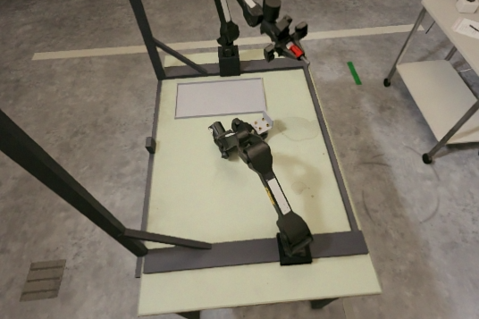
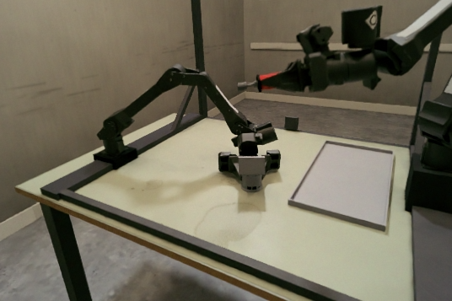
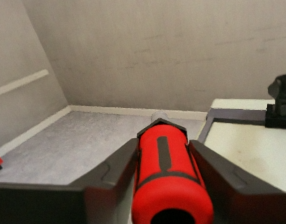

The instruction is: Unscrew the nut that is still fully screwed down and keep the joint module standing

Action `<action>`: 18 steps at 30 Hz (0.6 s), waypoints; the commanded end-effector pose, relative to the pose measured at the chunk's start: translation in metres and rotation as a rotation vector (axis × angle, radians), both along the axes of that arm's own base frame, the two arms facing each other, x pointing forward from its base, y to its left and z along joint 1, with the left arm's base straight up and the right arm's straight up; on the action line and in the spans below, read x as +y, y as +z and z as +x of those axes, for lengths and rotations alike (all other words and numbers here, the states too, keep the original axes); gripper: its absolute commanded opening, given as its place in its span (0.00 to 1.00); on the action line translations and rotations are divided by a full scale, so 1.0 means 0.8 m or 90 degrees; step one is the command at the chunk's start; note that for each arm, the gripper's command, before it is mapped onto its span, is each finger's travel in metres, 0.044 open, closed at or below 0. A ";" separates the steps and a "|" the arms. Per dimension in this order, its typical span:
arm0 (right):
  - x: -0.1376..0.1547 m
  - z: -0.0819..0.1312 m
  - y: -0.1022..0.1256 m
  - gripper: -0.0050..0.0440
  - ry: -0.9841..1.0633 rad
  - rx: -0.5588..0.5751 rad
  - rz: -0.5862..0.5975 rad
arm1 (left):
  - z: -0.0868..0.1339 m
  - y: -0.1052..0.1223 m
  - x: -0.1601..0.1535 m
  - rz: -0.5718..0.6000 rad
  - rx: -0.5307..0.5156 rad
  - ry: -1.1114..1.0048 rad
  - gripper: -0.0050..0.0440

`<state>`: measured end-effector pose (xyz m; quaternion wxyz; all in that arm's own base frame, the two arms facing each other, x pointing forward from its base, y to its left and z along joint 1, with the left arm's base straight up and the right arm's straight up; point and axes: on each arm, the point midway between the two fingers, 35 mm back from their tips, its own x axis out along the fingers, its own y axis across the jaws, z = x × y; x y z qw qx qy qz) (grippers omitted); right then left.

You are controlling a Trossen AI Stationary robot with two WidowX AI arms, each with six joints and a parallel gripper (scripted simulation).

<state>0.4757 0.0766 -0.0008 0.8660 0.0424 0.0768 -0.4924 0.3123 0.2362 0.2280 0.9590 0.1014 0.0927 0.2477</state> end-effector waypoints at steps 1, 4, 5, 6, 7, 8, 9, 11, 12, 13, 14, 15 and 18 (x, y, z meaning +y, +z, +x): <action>0.002 0.007 0.029 0.60 -0.001 -0.030 0.014 | 0.006 0.020 0.006 0.021 -0.023 -0.005 0.37; 0.002 0.007 0.029 0.60 -0.001 -0.030 0.014 | 0.009 0.003 0.009 0.009 -0.014 -0.012 0.37; 0.002 0.007 0.029 0.60 -0.001 -0.030 0.014 | 0.010 -0.007 0.010 0.002 -0.008 -0.016 0.37; 0.002 0.007 0.029 0.60 -0.001 -0.030 0.014 | 0.011 -0.016 0.011 -0.004 -0.004 -0.019 0.37; 0.002 0.007 0.029 0.60 -0.001 -0.030 0.014 | 0.013 -0.024 0.012 -0.009 0.001 -0.023 0.37; 0.002 0.007 0.029 0.60 -0.001 -0.030 0.014 | 0.015 -0.030 0.014 -0.013 0.003 -0.026 0.37; 0.002 0.007 0.029 0.60 -0.001 -0.030 0.014 | 0.017 -0.032 0.016 -0.014 0.003 -0.030 0.37; 0.002 0.007 0.029 0.60 -0.001 -0.030 0.014 | 0.023 -0.038 0.021 -0.015 0.003 -0.037 0.37; 0.002 0.007 0.029 0.60 -0.001 -0.030 0.014 | 0.026 -0.042 0.024 -0.016 0.004 -0.041 0.37; 0.002 0.007 0.029 0.60 -0.001 -0.030 0.014 | 0.028 -0.047 0.026 -0.019 0.006 -0.045 0.37; 0.002 0.007 0.029 0.60 -0.001 -0.030 0.014 | 0.030 -0.053 0.028 -0.022 0.009 -0.049 0.37; 0.002 0.007 0.029 0.60 -0.001 -0.030 0.014 | 0.030 -0.053 0.028 -0.022 0.009 -0.049 0.37; 0.002 0.007 0.029 0.60 -0.001 -0.030 0.014 | 0.030 -0.053 0.028 -0.022 0.009 -0.049 0.37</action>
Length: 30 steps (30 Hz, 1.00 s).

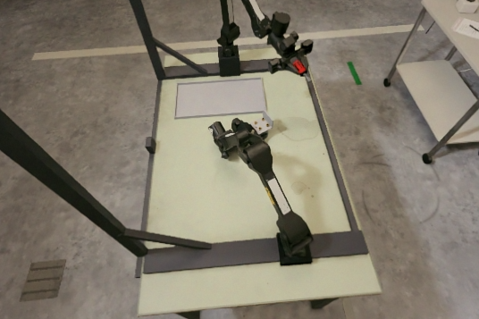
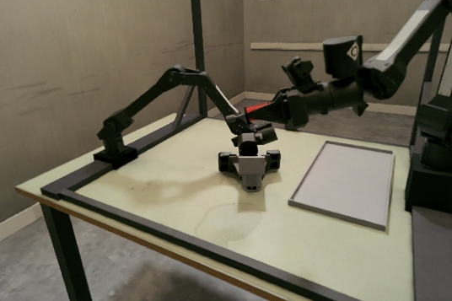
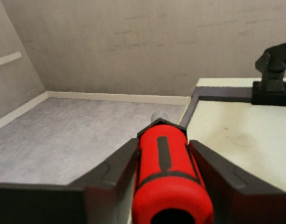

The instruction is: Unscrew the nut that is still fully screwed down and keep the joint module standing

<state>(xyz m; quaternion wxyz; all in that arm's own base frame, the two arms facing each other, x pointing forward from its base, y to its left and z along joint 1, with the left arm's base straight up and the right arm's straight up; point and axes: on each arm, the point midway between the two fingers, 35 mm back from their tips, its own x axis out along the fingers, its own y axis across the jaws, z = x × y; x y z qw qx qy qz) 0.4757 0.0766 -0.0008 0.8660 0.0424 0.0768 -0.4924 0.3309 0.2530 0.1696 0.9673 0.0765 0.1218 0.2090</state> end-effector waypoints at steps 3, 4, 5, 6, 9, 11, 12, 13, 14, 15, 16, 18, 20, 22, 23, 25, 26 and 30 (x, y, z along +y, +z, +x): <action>0.002 0.007 0.029 0.60 -0.001 -0.030 0.014 | 0.007 0.003 0.007 0.010 -0.017 -0.012 0.37; 0.002 0.007 0.029 0.60 -0.001 -0.030 0.014 | 0.007 -0.007 0.007 0.003 -0.011 -0.016 0.37; 0.002 0.007 0.029 0.60 -0.001 -0.030 0.014 | 0.007 -0.016 0.007 -0.003 -0.007 -0.019 0.37; 0.002 0.007 0.029 0.60 -0.001 -0.030 0.014 | 0.007 -0.024 0.007 -0.009 -0.003 -0.023 0.37; 0.002 0.007 0.029 0.60 -0.001 -0.030 0.014 | 0.012 -0.037 0.012 -0.015 -0.002 -0.033 0.37; 0.002 0.007 0.029 0.60 -0.001 -0.030 0.014 | 0.016 -0.046 0.016 -0.019 -0.002 -0.040 0.37; 0.002 0.007 0.029 0.60 -0.001 -0.030 0.014 | 0.017 -0.052 0.017 -0.022 0.000 -0.044 0.37; 0.002 0.007 0.029 0.60 -0.001 -0.030 0.014 | 0.018 -0.059 0.018 -0.026 0.003 -0.048 0.37; 0.002 0.007 0.029 0.60 -0.001 -0.030 0.014 | 0.018 -0.059 0.018 -0.026 0.003 -0.048 0.37; 0.002 0.007 0.029 0.60 -0.001 -0.030 0.014 | 0.018 -0.059 0.018 -0.026 0.003 -0.048 0.37; 0.002 0.007 0.029 0.60 -0.001 -0.030 0.014 | 0.018 -0.059 0.018 -0.026 0.003 -0.048 0.37; 0.002 0.007 0.029 0.60 -0.001 -0.030 0.014 | 0.018 -0.059 0.018 -0.026 0.003 -0.048 0.37; 0.002 0.007 0.029 0.60 -0.001 -0.030 0.014 | 0.016 -0.076 0.017 -0.039 0.009 -0.054 0.37; 0.002 0.007 0.029 0.60 -0.001 -0.030 0.014 | 0.013 -0.093 0.014 -0.053 0.017 -0.061 0.37; 0.002 0.007 0.029 0.60 -0.001 -0.030 0.014 | 0.012 -0.101 0.014 -0.059 0.019 -0.064 0.37; 0.002 0.007 0.029 0.60 -0.001 -0.030 0.014 | 0.013 -0.112 0.015 -0.065 0.021 -0.071 0.37; 0.002 0.007 0.029 0.60 -0.001 -0.030 0.014 | 0.015 -0.116 0.017 -0.067 0.020 -0.075 0.37; 0.002 0.007 0.029 0.60 -0.001 -0.030 0.014 | 0.016 -0.140 0.019 -0.079 0.024 -0.089 0.37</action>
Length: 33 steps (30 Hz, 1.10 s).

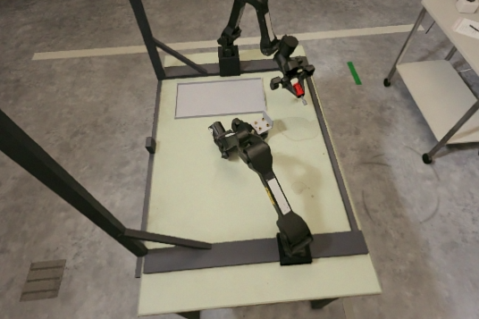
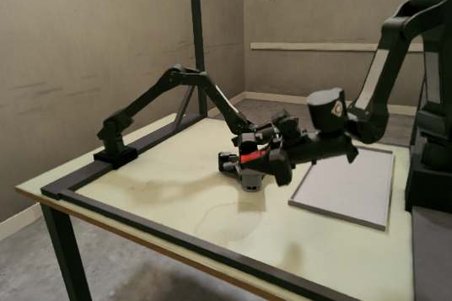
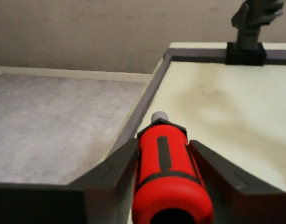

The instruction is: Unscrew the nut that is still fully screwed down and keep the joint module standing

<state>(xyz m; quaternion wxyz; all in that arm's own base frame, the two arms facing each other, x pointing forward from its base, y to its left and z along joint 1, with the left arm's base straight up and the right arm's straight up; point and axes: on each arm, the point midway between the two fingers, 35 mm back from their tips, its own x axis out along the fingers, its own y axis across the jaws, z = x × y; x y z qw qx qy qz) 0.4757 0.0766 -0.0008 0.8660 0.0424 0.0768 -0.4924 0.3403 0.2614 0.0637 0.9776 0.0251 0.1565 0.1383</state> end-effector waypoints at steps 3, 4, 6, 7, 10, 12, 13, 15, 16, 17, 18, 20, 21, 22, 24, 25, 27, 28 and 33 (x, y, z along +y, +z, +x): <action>0.002 0.007 0.029 0.60 -0.001 -0.030 0.014 | 0.004 -0.007 0.008 0.005 -0.011 -0.010 0.37; 0.002 0.007 0.029 0.60 -0.001 -0.030 0.014 | 0.004 -0.007 0.008 0.005 -0.011 -0.010 0.37; 0.002 0.007 0.029 0.60 -0.001 -0.030 0.014 | 0.003 -0.014 0.007 -0.001 -0.010 -0.013 0.37; 0.002 0.007 0.029 0.60 -0.001 -0.030 0.014 | 0.000 -0.023 0.005 -0.009 -0.006 -0.016 0.37; 0.002 0.007 0.029 0.60 -0.001 -0.030 0.014 | -0.006 -0.046 -0.002 -0.029 0.002 -0.026 0.37; 0.002 0.007 0.029 0.60 -0.001 -0.030 0.014 | -0.007 -0.058 -0.002 -0.037 0.003 -0.032 0.37; 0.002 0.007 0.029 0.60 -0.001 -0.030 0.014 | -0.007 -0.062 -0.002 -0.038 0.002 -0.035 0.37; 0.002 0.007 0.029 0.60 -0.001 -0.030 0.014 | -0.007 -0.073 -0.002 -0.044 0.002 -0.042 0.37; 0.002 0.007 0.029 0.60 -0.001 -0.030 0.014 | -0.008 -0.080 -0.003 -0.049 0.003 -0.046 0.37; 0.002 0.007 0.029 0.60 -0.001 -0.030 0.014 | -0.010 -0.086 -0.004 -0.053 0.005 -0.049 0.37; 0.002 0.007 0.029 0.60 -0.001 -0.030 0.014 | -0.010 -0.086 -0.004 -0.053 0.005 -0.049 0.37; 0.002 0.007 0.029 0.60 -0.001 -0.030 0.014 | -0.010 -0.086 -0.004 -0.053 0.005 -0.049 0.37; 0.002 0.007 0.029 0.60 -0.001 -0.030 0.014 | -0.010 -0.086 -0.004 -0.053 0.005 -0.049 0.37; 0.002 0.007 0.029 0.60 -0.001 -0.030 0.014 | -0.010 -0.086 -0.004 -0.053 0.005 -0.049 0.37; 0.002 0.007 0.029 0.60 -0.001 -0.030 0.014 | -0.009 -0.083 -0.006 -0.051 0.004 -0.049 0.37; 0.002 0.007 0.029 0.60 -0.001 -0.030 0.014 | -0.009 -0.083 -0.006 -0.051 0.004 -0.049 0.37; 0.002 0.007 0.029 0.60 -0.001 -0.030 0.014 | -0.008 -0.086 -0.005 -0.053 0.005 -0.052 0.37; 0.002 0.007 0.029 0.60 -0.001 -0.030 0.014 | -0.008 -0.086 -0.005 -0.053 0.005 -0.052 0.37; 0.002 0.007 0.029 0.60 -0.001 -0.030 0.014 | -0.009 -0.083 -0.006 -0.051 0.004 -0.049 0.37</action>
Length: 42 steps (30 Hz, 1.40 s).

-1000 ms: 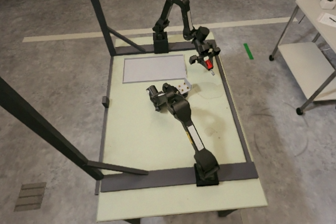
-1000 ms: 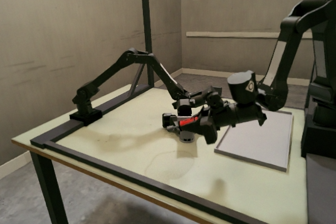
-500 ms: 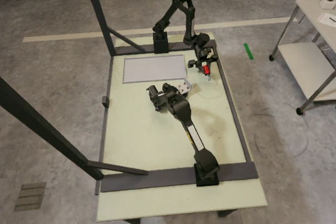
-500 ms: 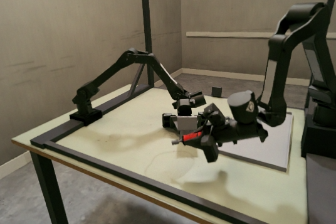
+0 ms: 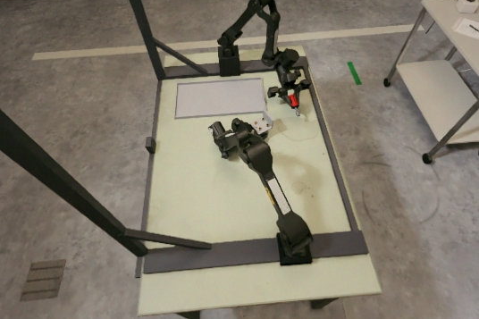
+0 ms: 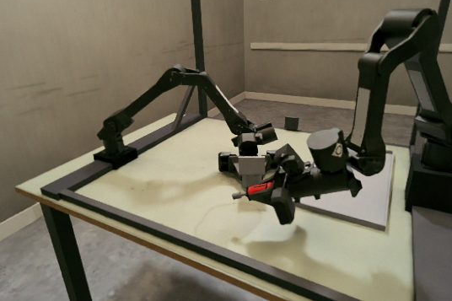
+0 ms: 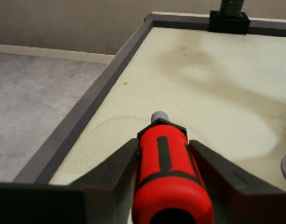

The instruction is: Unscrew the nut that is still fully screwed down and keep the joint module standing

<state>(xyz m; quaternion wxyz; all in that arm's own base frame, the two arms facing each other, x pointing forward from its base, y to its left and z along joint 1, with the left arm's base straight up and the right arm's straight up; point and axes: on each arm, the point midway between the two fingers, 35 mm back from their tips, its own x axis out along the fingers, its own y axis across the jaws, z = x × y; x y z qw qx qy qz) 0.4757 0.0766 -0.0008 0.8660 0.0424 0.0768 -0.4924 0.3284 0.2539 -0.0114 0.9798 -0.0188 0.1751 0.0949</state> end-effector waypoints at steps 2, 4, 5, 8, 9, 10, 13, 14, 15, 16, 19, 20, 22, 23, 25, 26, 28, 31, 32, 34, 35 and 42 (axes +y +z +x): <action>0.002 0.007 0.029 0.60 -0.001 -0.030 0.014 | 0.005 0.011 0.004 0.015 -0.013 -0.003 0.37; 0.002 0.007 0.029 0.60 -0.001 -0.030 0.014 | 0.005 0.011 0.004 0.015 -0.013 -0.003 0.37; 0.002 0.007 0.029 0.60 -0.001 -0.030 0.014 | 0.005 0.011 0.004 0.015 -0.013 -0.003 0.37; 0.002 0.007 0.029 0.60 -0.001 -0.030 0.014 | 0.006 0.005 0.004 0.013 -0.012 -0.007 0.37; 0.002 0.007 0.029 0.60 -0.001 -0.030 0.014 | 0.006 0.004 0.004 0.013 -0.012 -0.007 0.37; 0.002 0.007 0.029 0.60 -0.001 -0.030 0.014 | 0.006 0.002 0.005 0.013 -0.012 -0.006 0.37; 0.002 0.007 0.029 0.60 -0.001 -0.030 0.014 | 0.006 -0.001 0.005 0.013 -0.011 -0.006 0.37; 0.002 0.007 0.029 0.60 -0.001 -0.030 0.014 | 0.006 -0.003 0.005 0.013 -0.011 -0.006 0.37; 0.002 0.007 0.029 0.60 -0.001 -0.030 0.014 | 0.006 -0.004 0.005 0.013 -0.011 -0.006 0.37; 0.002 0.007 0.029 0.60 -0.001 -0.030 0.014 | 0.006 -0.005 0.005 0.013 -0.011 -0.006 0.37; 0.002 0.007 0.029 0.60 -0.001 -0.030 0.014 | 0.006 -0.008 0.005 0.013 -0.011 -0.005 0.37; 0.002 0.007 0.029 0.60 -0.001 -0.030 0.014 | 0.006 -0.004 0.004 0.014 -0.013 -0.004 0.37; 0.002 0.007 0.029 0.60 -0.001 -0.030 0.014 | 0.006 -0.004 0.004 0.014 -0.013 -0.004 0.37; 0.002 0.007 0.029 0.60 -0.001 -0.030 0.014 | 0.006 -0.004 0.004 0.014 -0.013 -0.004 0.37; 0.002 0.007 0.029 0.60 -0.001 -0.030 0.014 | 0.006 -0.011 0.005 0.013 -0.011 -0.005 0.37; 0.002 0.007 0.029 0.60 -0.001 -0.030 0.014 | 0.006 -0.012 0.005 0.013 -0.011 -0.005 0.37; 0.002 0.007 0.029 0.60 -0.001 -0.030 0.014 | 0.006 -0.014 0.005 0.013 -0.011 -0.005 0.37; 0.002 0.007 0.029 0.60 -0.001 -0.030 0.014 | 0.006 -0.018 0.004 0.013 -0.011 -0.005 0.37; 0.002 0.007 0.029 0.60 -0.001 -0.030 0.014 | 0.006 -0.019 0.004 0.013 -0.011 -0.005 0.37; 0.002 0.007 0.029 0.60 -0.001 -0.030 0.014 | 0.006 -0.022 0.004 0.013 -0.011 -0.005 0.37; 0.002 0.007 0.029 0.60 -0.001 -0.030 0.014 | 0.006 -0.023 0.004 0.013 -0.011 -0.005 0.37; 0.002 0.007 0.029 0.60 -0.001 -0.030 0.014 | 0.006 -0.026 0.004 0.013 -0.011 -0.004 0.37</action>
